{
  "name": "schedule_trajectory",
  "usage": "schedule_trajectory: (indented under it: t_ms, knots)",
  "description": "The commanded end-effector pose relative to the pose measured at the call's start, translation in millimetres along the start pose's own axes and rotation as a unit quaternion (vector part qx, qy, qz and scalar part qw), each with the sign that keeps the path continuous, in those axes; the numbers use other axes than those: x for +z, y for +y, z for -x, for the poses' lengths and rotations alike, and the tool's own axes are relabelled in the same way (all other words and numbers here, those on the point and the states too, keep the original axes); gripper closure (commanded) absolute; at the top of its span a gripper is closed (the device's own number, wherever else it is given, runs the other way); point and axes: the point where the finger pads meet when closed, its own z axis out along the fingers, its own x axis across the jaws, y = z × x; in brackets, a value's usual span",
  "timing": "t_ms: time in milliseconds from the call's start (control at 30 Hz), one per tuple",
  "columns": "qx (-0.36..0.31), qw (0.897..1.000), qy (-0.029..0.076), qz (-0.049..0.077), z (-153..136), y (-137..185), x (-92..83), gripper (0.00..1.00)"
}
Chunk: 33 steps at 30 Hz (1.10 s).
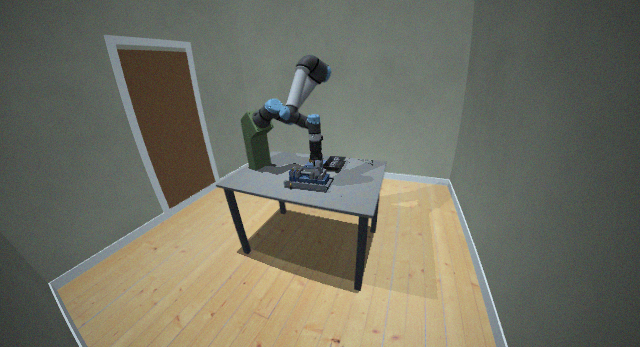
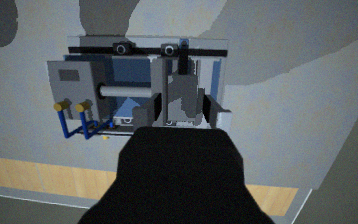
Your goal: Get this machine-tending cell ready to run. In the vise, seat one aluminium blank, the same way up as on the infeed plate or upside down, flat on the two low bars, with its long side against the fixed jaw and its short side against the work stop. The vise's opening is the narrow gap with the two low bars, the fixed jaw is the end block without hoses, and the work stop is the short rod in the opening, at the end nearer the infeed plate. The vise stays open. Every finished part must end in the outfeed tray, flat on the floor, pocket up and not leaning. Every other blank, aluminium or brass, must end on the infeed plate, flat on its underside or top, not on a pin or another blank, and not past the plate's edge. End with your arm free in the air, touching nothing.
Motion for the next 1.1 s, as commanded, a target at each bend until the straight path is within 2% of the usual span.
schedule_trajectory:
  t_ms: [0,467,900,933,1067]
  knots:
    - [0.0,1.0,0.0,0.0,-0.4,0.3,-6.7,0.0]
    - [0.0,1.0,0.0,0.0,-0.3,0.3,-44.4,0.0]
    - [0.0,1.0,0.0,0.0,-0.3,0.2,-51.4,0.0]
    - [0.0,1.0,0.0,0.0,-0.3,0.2,-51.4,1.0]
    - [0.0,1.0,0.0,0.0,-0.3,0.2,-51.4,1.0]
